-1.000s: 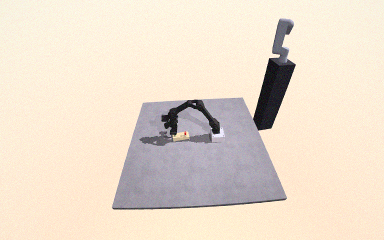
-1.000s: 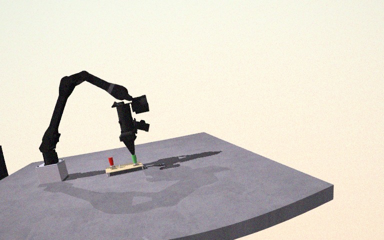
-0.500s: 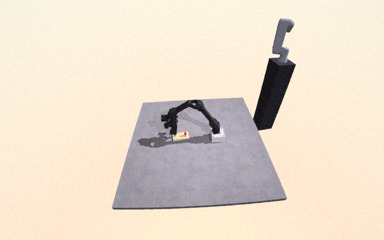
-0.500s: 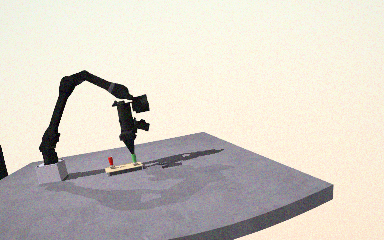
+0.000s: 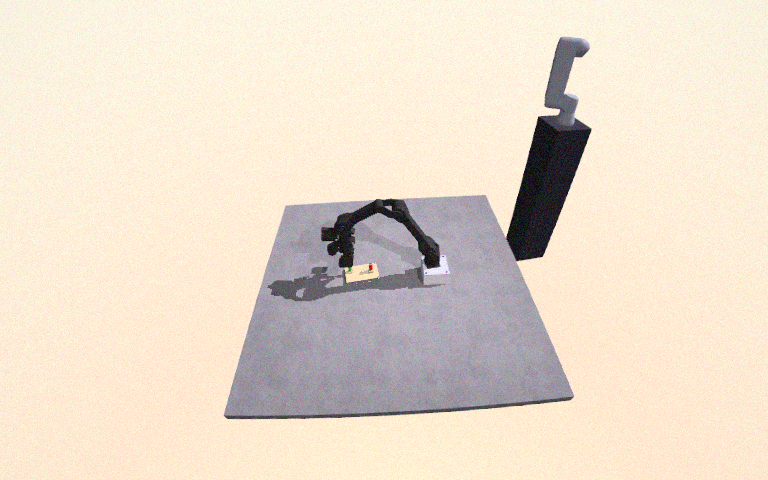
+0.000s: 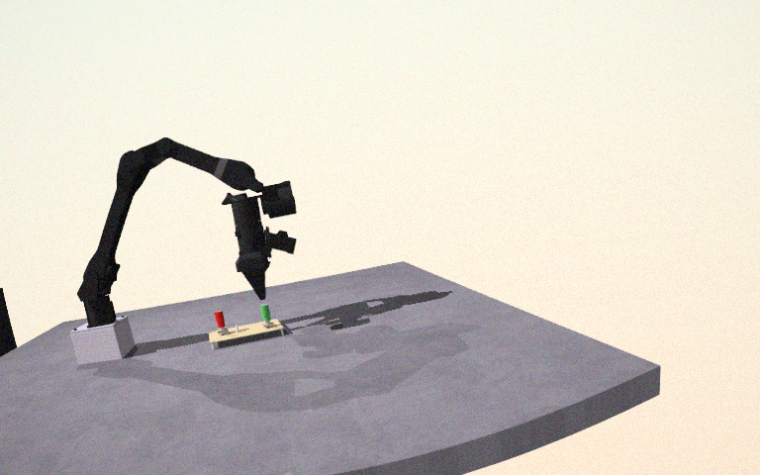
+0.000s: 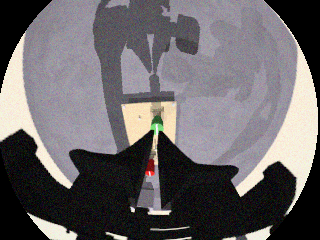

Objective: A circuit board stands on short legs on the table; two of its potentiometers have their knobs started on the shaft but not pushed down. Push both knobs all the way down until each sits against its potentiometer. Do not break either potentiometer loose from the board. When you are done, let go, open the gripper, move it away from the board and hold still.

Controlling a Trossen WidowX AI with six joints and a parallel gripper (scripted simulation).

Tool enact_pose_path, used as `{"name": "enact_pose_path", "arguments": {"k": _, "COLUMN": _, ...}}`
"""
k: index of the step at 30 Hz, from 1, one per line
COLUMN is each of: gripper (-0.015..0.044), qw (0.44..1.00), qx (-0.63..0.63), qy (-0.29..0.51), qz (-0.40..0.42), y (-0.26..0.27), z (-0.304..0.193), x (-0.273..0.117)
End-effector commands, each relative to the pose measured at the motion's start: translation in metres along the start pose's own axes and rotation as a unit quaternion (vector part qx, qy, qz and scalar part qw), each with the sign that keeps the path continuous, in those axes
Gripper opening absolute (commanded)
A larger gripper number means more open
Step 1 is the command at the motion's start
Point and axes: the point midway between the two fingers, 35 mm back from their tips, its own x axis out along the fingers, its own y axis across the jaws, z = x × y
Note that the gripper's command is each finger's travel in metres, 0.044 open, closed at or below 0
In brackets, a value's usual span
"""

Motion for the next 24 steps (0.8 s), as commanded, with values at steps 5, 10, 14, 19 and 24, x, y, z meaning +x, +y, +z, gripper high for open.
{"name": "enact_pose_path", "arguments": {"k": 5, "gripper": 0.021, "qw": 1.0, "qx": 0.0, "qy": 0.002, "qz": 0.0, "y": 0.0, "z": 0.0, "x": 0.002}}
{"name": "enact_pose_path", "arguments": {"k": 10, "gripper": 0.0341, "qw": 1.0, "qx": 0.0, "qy": 0.003, "qz": 0.0, "y": 0.002, "z": -0.04, "x": -0.016}}
{"name": "enact_pose_path", "arguments": {"k": 14, "gripper": 0.044, "qw": 1.0, "qx": 0.0, "qy": 0.005, "qz": -0.001, "y": 0.003, "z": -0.088, "x": -0.029}}
{"name": "enact_pose_path", "arguments": {"k": 19, "gripper": 0.044, "qw": 1.0, "qx": 0.0, "qy": 0.008, "qz": -0.001, "y": 0.006, "z": -0.152, "x": -0.032}}
{"name": "enact_pose_path", "arguments": {"k": 24, "gripper": 0.044, "qw": 1.0, "qx": 0.0, "qy": 0.01, "qz": -0.001, "y": 0.007, "z": -0.196, "x": -0.025}}
